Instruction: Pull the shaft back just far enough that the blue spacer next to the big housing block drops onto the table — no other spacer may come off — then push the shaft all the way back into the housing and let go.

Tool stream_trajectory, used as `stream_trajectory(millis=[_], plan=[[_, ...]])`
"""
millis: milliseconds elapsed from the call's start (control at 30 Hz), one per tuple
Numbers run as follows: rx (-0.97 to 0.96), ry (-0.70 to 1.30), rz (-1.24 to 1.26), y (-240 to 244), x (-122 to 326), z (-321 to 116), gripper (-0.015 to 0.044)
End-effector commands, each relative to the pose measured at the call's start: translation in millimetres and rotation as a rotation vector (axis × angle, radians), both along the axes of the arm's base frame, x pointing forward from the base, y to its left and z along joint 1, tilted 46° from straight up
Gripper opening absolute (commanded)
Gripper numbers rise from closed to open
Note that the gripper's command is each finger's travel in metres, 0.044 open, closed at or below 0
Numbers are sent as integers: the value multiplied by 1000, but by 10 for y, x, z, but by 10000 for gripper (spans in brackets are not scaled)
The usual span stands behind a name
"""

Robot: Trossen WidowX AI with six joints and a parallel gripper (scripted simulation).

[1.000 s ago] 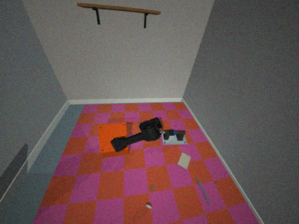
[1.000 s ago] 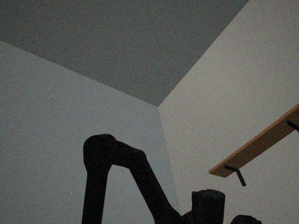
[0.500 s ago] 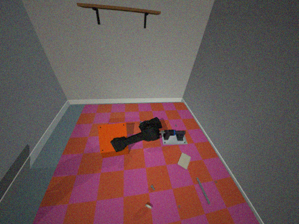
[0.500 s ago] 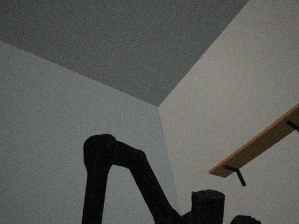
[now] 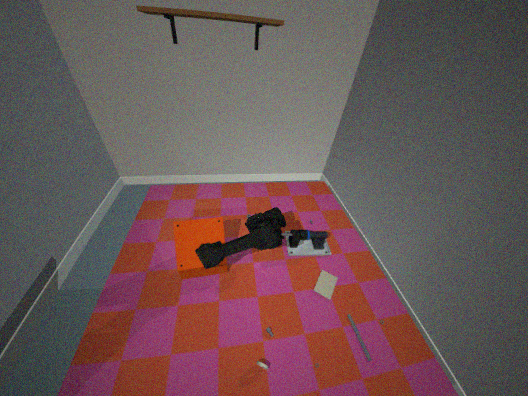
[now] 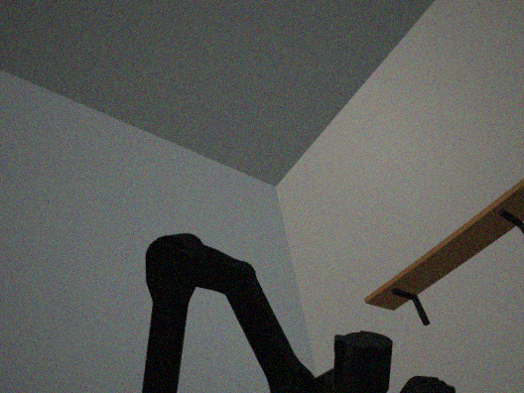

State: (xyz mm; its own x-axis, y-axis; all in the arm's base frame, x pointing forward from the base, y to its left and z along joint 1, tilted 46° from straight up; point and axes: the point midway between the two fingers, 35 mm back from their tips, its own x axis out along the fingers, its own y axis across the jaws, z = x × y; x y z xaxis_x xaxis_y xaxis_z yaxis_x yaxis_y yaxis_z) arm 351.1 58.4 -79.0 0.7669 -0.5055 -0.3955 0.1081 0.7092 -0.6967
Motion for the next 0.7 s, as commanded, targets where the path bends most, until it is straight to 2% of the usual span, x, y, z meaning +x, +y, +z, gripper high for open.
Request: stream_trajectory(millis=[0, 667], plan=[[-1, -2, -3, -3, -15, 0, 0], [-1, -2, -3, -3, -33, -3, 0]])
